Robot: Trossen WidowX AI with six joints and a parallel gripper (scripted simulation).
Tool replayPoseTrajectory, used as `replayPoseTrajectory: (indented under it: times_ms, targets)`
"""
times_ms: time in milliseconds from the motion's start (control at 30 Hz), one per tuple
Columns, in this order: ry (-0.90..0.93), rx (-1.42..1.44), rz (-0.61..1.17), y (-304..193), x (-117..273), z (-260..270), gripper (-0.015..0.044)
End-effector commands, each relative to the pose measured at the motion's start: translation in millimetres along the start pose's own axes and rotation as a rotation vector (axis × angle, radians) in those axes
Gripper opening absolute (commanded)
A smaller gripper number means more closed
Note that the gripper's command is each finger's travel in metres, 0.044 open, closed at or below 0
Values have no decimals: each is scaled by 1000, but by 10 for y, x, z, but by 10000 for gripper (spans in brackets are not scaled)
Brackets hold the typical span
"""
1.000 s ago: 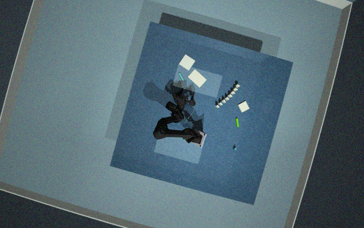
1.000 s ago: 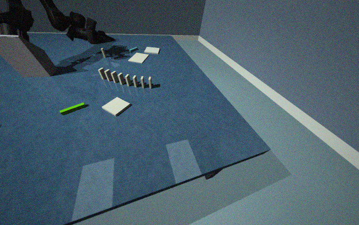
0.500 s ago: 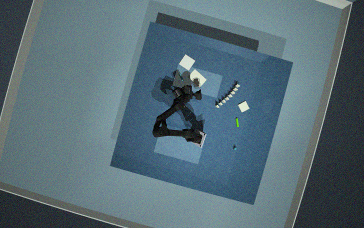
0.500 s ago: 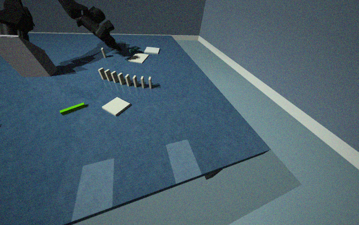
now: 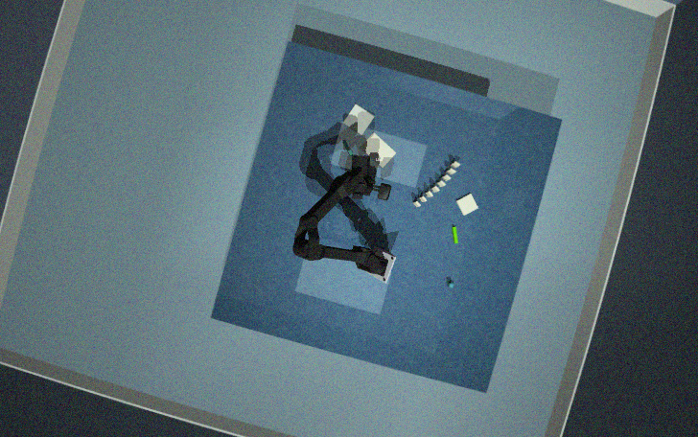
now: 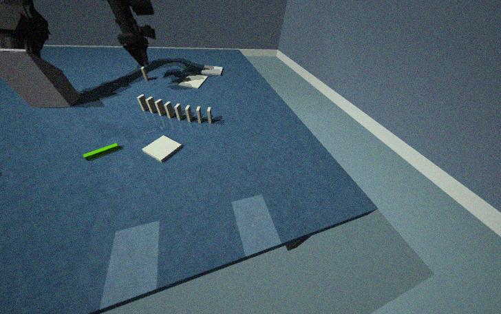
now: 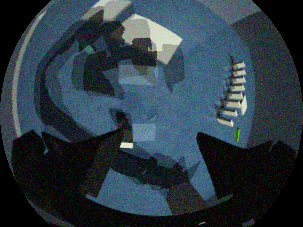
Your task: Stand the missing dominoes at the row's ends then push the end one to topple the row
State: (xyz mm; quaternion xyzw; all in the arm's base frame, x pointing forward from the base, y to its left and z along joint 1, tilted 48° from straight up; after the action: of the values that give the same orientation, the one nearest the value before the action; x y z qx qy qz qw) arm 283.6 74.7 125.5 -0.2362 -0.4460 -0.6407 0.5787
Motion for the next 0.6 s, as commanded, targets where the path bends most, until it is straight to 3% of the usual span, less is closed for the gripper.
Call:
replayPoseTrajectory:
  times_ms: [0,367,567]
  targets:
    - [282,-129,91,-56,417,192,440]
    - [281,-131,91,-56,392,199,440]
    - [278,-138,93,-71,37,299,440]
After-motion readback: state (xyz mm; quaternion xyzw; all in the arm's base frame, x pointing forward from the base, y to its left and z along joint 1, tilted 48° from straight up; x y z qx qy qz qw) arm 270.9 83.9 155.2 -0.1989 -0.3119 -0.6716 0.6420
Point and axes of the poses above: the point midway between the two fingers, 35 mm back from their tips, its own x axis back along the fingers, its own z axis across the jaws, y = z × x, the point moved 3 cm from there along x, back along the fingers, and after that the axes turned 12 degrees about x, right-handed, at the moved point
